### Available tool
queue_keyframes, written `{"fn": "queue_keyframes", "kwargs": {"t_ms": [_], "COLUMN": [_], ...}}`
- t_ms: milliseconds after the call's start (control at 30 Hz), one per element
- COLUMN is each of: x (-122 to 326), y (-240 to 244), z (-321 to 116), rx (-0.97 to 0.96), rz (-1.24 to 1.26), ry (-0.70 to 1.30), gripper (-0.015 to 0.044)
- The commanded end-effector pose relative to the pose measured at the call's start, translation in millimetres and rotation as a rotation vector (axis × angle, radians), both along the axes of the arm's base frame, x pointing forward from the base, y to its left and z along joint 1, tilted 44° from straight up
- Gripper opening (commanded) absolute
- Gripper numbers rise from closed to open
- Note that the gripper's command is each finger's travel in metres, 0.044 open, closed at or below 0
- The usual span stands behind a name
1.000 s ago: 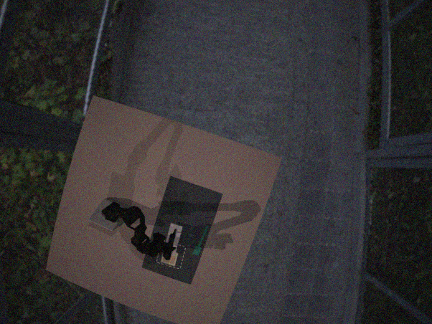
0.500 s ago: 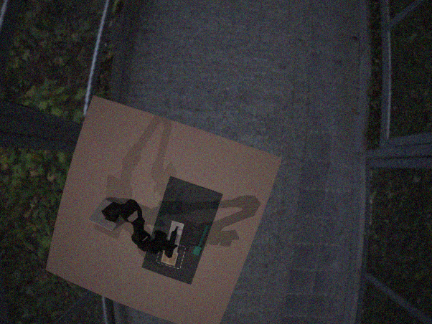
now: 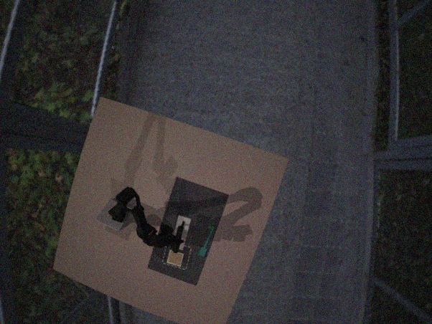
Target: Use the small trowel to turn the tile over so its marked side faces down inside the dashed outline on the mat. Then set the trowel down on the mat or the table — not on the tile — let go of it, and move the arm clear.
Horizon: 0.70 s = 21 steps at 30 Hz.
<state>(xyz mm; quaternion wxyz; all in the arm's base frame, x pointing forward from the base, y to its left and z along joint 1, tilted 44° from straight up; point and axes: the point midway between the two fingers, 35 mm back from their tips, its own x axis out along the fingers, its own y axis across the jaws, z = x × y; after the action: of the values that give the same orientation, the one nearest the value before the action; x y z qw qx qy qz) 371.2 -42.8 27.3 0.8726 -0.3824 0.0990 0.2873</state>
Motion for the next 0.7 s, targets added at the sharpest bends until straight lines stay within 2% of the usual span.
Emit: {"fn": "queue_keyframes", "kwargs": {"t_ms": [0, 667], "x": [-3.5, -6.0], "y": [2.3, 5.2], "z": [16.1, 23.3], "rx": [-0.002, -0.001], "rz": [-0.012, -0.012], "ry": [-0.007, -0.007], "gripper": [0.0000, 0.0000]}}
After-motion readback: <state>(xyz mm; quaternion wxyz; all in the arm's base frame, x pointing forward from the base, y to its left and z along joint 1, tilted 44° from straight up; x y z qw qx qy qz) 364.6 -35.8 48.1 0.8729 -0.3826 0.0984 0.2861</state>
